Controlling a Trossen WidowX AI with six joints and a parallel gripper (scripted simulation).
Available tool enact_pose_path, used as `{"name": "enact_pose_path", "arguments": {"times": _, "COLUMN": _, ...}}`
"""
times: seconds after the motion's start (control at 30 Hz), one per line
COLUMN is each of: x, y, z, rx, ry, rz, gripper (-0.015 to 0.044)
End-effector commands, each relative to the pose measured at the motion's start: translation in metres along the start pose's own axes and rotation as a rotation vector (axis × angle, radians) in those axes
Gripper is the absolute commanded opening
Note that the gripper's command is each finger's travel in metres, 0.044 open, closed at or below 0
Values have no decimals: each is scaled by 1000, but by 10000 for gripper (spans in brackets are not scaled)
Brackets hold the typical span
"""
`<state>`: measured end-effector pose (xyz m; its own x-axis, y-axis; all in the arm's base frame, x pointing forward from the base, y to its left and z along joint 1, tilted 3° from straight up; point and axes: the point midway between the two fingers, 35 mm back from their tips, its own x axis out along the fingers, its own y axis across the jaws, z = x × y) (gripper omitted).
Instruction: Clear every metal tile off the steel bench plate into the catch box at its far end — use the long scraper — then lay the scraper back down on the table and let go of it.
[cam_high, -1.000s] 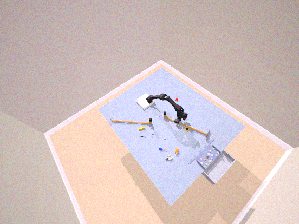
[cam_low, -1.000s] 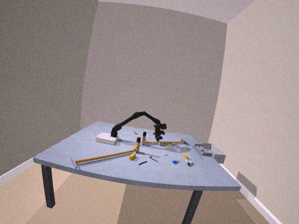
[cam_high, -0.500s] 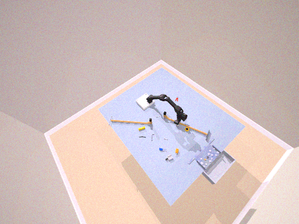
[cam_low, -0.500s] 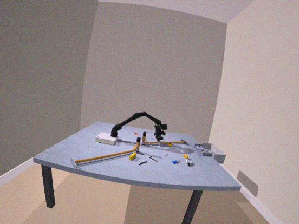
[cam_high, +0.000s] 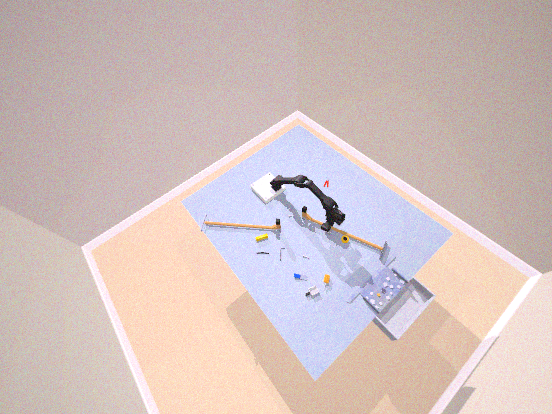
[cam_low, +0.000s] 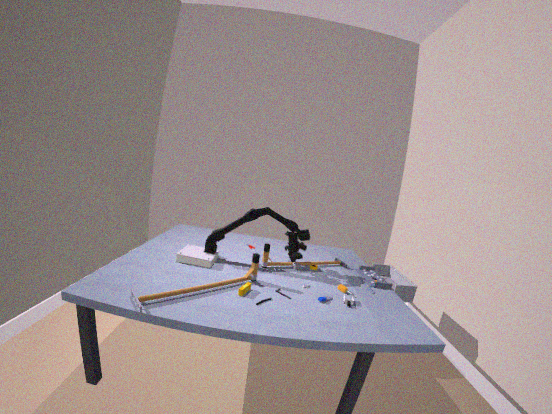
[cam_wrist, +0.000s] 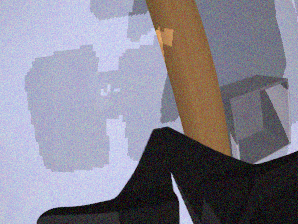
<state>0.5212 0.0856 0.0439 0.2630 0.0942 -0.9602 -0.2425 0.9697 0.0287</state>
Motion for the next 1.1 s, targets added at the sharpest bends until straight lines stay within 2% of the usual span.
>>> {"name": "enact_pose_path", "arguments": {"times": 0.0, "x": -2, "y": -9, "z": 5, "rx": 1, "ry": -14, "rz": -8, "gripper": 0}}
{"name": "enact_pose_path", "arguments": {"times": 1.07, "x": -2, "y": -41, "z": 9, "rx": 0, "ry": -14, "rz": -11, "gripper": 0}}
